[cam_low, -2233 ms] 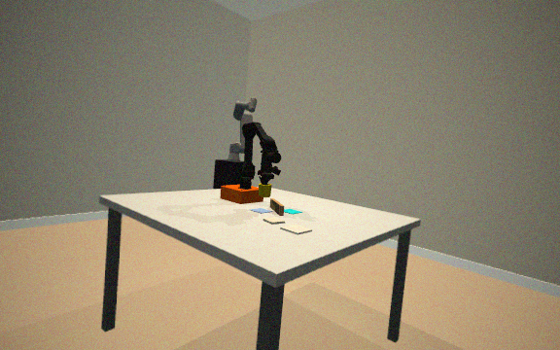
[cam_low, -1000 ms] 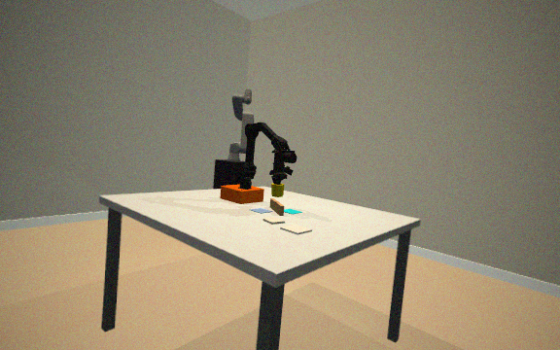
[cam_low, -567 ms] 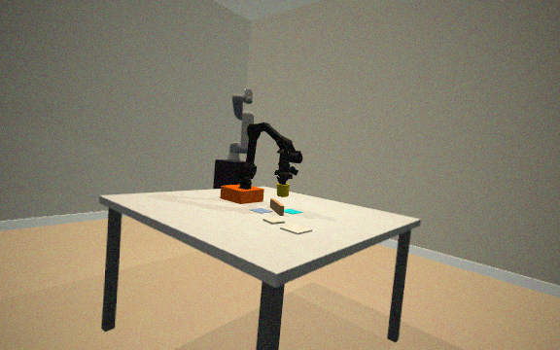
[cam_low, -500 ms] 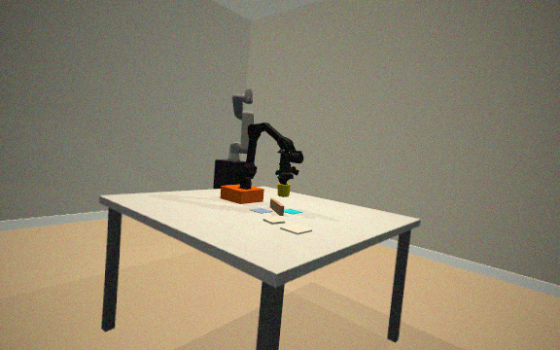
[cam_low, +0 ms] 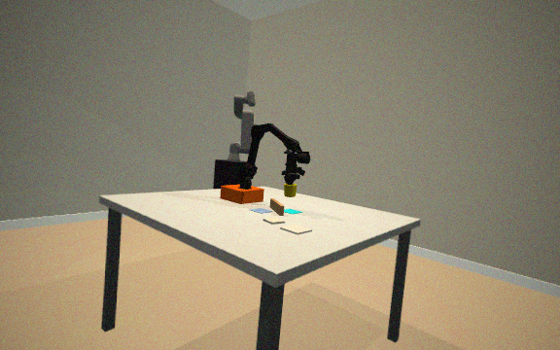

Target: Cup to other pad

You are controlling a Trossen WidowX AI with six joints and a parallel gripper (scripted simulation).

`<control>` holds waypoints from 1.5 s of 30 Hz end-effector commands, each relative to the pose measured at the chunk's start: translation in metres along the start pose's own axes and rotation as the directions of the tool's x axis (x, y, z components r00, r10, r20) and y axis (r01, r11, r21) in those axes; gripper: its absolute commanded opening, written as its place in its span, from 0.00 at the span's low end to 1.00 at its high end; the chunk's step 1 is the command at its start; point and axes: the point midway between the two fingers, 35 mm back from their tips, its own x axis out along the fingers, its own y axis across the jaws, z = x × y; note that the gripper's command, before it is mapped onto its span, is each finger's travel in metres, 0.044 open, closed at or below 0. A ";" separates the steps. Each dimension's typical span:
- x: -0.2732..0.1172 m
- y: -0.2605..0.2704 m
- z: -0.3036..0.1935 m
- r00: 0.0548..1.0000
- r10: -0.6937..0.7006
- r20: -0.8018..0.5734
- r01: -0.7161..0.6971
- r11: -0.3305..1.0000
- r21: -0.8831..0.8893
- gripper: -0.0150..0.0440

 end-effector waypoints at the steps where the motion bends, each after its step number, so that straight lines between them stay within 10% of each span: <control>1: 0.002 0.001 0.011 1.000 0.002 -0.006 -0.002 1.000 0.004 0.25; 45: 0.075 0.001 0.012 1.000 0.002 -0.006 -0.002 1.000 0.004 0.25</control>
